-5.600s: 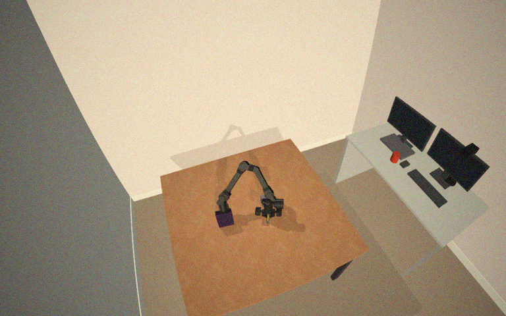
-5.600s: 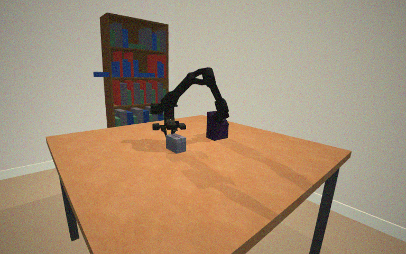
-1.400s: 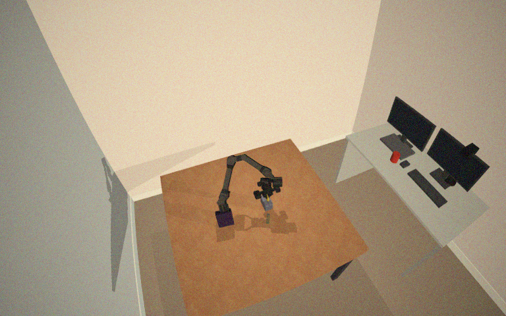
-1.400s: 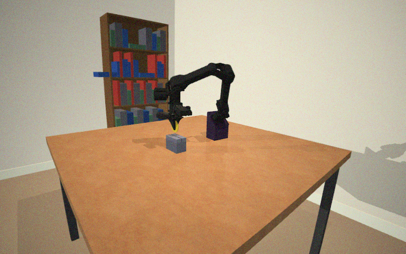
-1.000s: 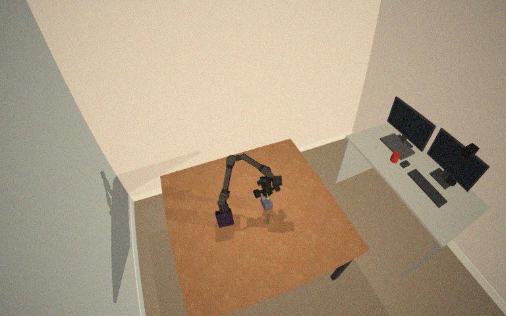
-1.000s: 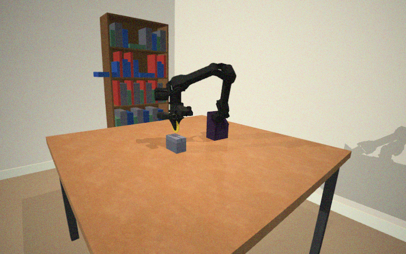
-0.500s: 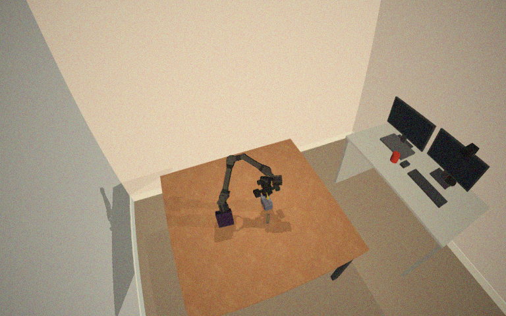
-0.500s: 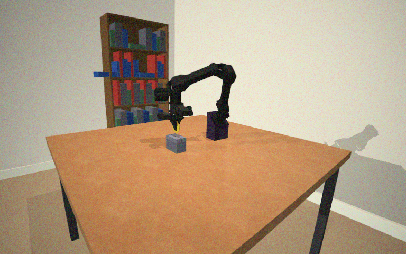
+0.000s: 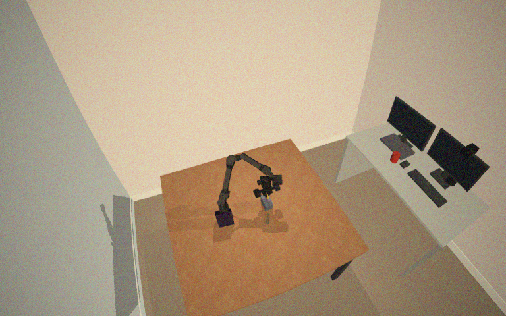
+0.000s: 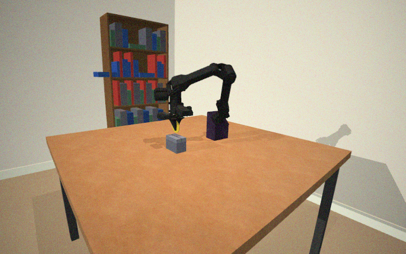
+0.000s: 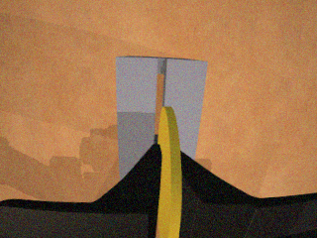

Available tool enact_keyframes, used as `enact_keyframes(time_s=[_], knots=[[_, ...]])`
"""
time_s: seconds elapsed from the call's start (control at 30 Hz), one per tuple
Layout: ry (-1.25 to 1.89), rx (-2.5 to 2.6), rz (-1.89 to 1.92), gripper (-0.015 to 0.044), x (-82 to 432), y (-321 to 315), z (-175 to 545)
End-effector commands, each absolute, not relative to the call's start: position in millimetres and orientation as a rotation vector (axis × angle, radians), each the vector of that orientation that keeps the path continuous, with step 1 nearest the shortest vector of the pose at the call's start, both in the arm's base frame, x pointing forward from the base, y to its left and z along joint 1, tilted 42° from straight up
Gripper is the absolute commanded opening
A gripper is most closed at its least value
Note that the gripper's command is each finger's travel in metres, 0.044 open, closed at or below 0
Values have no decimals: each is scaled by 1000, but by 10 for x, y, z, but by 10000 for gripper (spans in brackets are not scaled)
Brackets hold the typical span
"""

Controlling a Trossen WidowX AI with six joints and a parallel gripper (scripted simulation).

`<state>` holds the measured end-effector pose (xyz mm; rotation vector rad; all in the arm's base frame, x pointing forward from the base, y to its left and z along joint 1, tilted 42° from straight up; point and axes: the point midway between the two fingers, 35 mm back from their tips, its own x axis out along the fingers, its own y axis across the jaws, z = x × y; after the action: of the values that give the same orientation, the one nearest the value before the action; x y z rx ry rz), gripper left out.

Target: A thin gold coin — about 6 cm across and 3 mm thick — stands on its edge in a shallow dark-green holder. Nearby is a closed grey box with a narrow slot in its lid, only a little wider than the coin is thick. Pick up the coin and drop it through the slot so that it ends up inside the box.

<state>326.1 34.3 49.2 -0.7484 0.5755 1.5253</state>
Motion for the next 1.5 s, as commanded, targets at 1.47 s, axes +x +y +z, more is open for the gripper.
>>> enact_keyframes(time_s=[1.47], knots=[[579, -749, 1518, 161, 3253, 458, 373]])
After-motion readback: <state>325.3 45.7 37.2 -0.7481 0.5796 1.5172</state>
